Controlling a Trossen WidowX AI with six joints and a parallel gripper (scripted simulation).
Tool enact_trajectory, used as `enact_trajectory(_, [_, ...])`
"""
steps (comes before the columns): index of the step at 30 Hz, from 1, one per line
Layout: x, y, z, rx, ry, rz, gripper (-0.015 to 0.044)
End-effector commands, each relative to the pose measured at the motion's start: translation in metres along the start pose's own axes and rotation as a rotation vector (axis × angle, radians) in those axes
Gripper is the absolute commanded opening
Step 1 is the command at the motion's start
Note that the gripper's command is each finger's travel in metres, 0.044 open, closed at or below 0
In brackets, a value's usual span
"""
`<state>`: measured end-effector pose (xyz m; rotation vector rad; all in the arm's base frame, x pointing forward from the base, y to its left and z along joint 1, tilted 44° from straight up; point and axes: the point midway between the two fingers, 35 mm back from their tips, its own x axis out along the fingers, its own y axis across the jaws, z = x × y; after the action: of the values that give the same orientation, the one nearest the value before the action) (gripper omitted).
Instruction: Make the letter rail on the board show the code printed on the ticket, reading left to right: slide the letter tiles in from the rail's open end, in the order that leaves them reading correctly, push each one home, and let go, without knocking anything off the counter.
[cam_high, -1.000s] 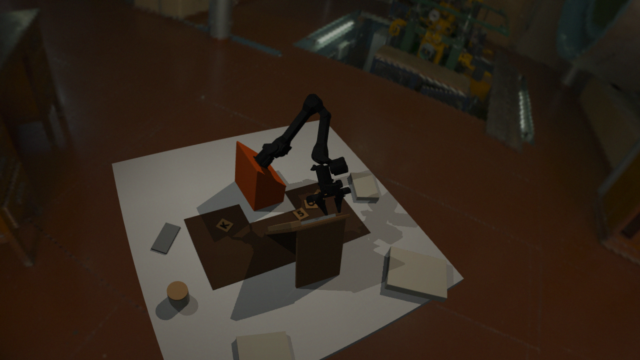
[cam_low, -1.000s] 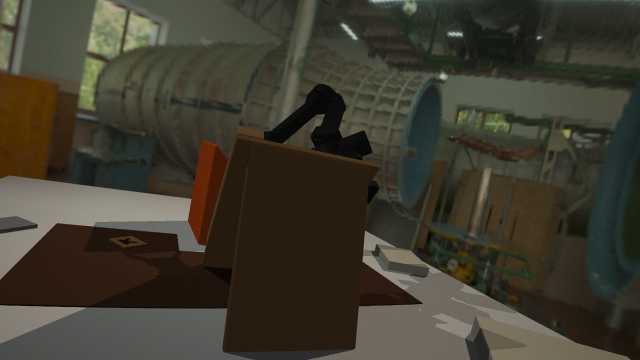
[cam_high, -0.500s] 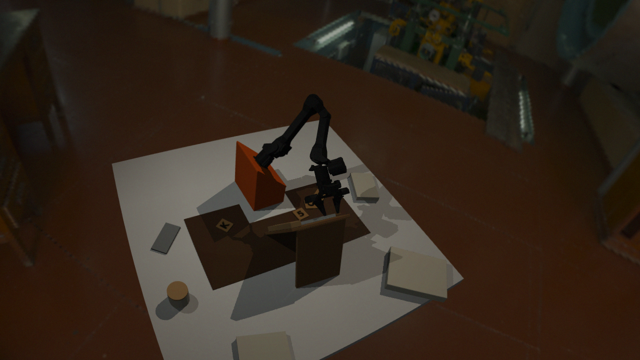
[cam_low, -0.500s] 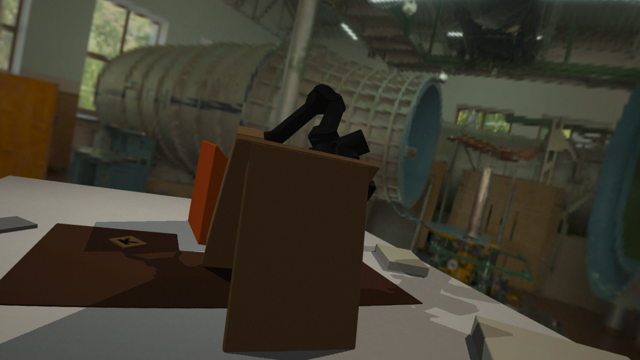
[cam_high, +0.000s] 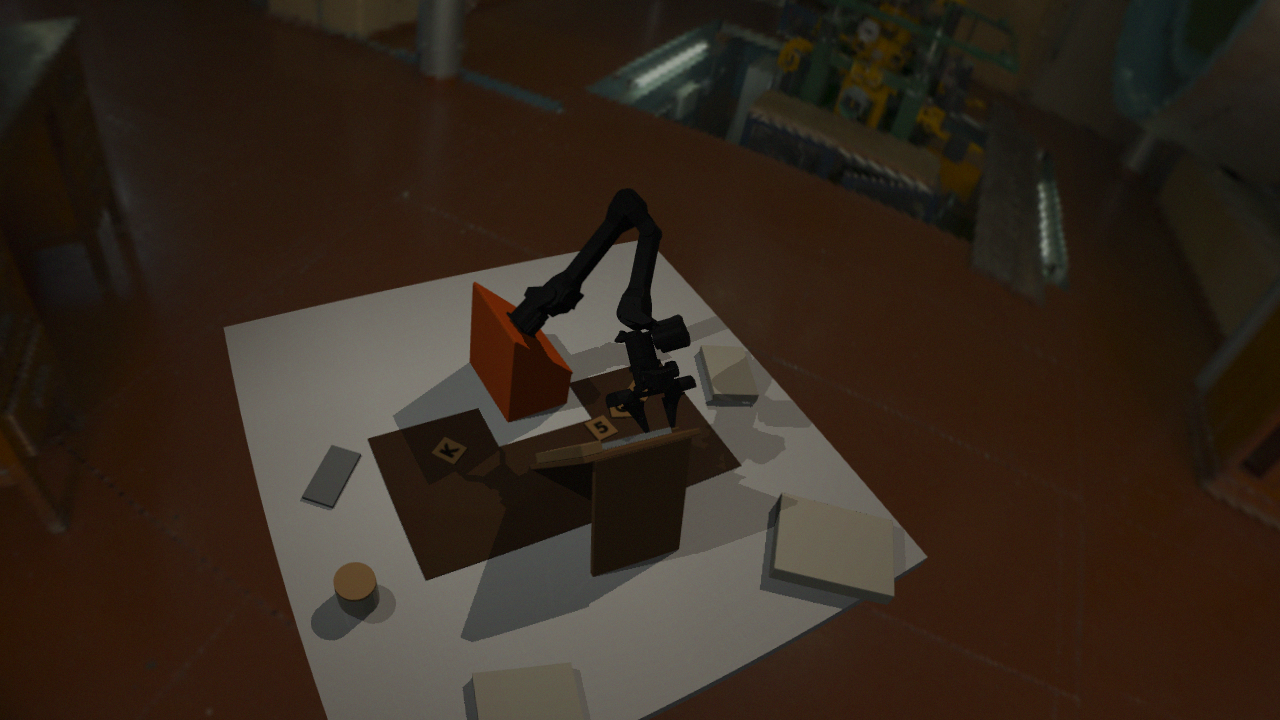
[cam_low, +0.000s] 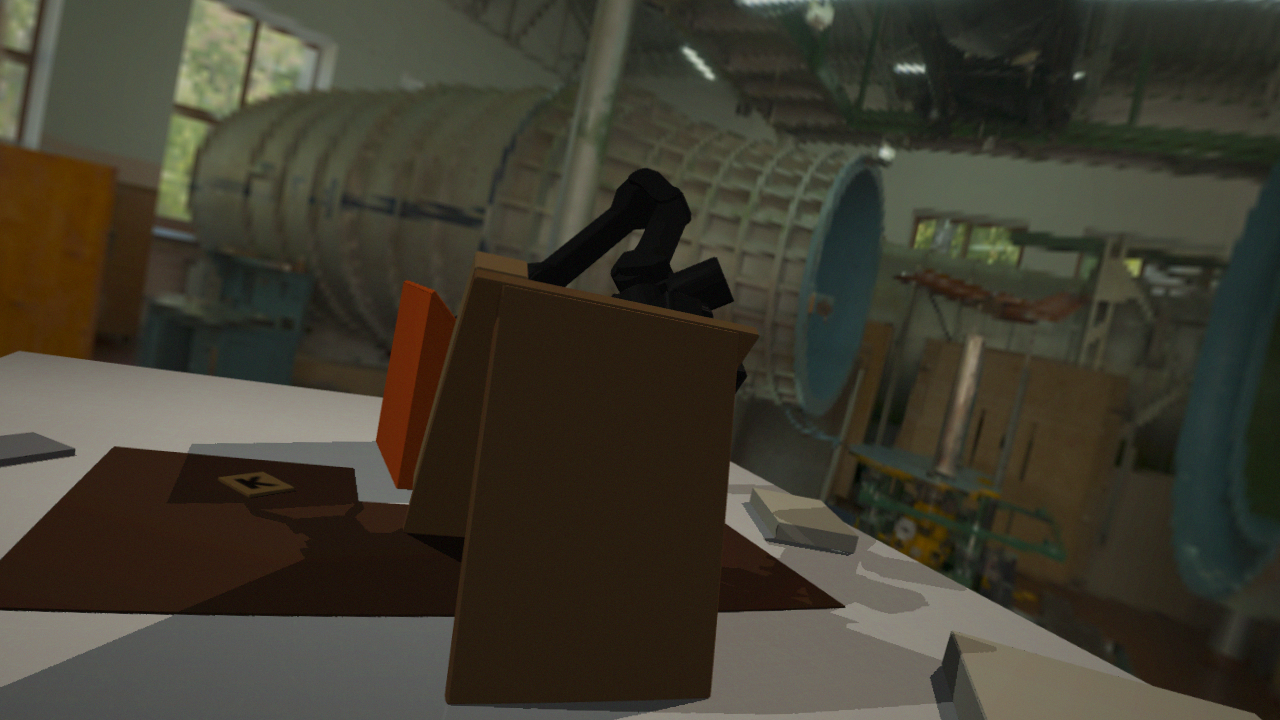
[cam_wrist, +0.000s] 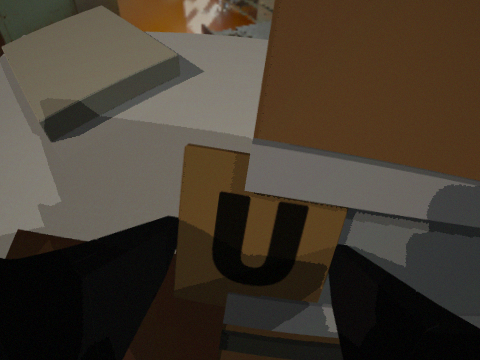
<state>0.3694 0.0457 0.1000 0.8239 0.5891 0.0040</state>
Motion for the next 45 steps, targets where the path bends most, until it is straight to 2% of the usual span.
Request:
enact_trajectory(1, [0.0,-0.003,-0.002,-0.004,0.008,0.001,0.0])
enact_trajectory(45, [0.0,-0.028,-0.002,-0.005,0.008,0.0,0.0])
